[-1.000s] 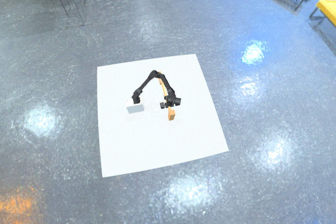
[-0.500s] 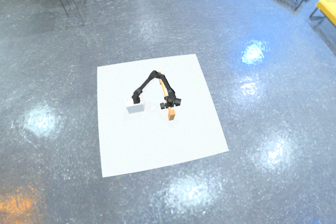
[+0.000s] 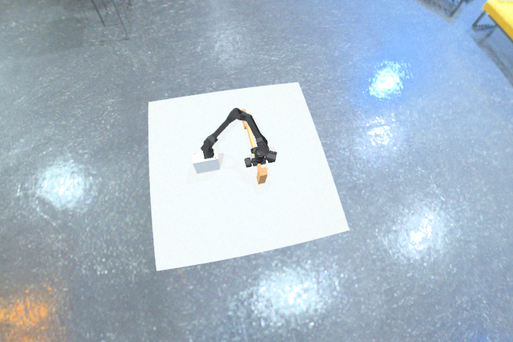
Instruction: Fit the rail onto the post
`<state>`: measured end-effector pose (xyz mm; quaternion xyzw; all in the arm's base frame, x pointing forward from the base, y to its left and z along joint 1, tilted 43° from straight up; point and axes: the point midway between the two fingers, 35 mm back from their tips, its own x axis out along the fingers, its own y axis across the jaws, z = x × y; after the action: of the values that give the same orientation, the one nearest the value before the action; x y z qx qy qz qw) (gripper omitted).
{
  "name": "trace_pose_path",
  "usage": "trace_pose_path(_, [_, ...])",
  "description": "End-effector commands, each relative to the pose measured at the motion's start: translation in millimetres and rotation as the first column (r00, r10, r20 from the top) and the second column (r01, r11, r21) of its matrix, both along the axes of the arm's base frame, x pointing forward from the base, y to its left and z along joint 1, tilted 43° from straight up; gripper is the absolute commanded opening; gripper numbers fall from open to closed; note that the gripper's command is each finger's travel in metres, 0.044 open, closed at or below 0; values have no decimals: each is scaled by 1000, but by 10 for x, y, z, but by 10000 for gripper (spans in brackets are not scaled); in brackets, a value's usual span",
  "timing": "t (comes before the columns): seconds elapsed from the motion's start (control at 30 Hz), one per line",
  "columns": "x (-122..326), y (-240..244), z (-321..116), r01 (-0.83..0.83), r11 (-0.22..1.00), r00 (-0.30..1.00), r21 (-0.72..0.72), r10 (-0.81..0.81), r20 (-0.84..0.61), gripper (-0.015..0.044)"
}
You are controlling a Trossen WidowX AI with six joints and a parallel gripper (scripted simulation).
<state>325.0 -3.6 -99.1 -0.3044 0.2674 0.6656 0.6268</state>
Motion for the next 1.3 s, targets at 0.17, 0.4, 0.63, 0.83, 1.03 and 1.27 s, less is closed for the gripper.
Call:
trace_pose_path(0.17, [3,-46,-23,4,1000,1000,0,-4,2,0])
trace_pose_path(0.4, [5,-60,-41,4,1000,1000,0,-4,2,0])
trace_pose_path(0.63, [7,-75,-57,4,1000,1000,0,-4,2,0])
trace_pose_path(0.83, [8,-89,-68,4,1000,1000,0,-4,2,0])
trace_pose_path(1.03, [9,-105,-78,4,1000,1000,0,-4,2,0])
trace_pose_path(1.27, [11,-125,-90,4,1000,1000,0,-4,2,0])
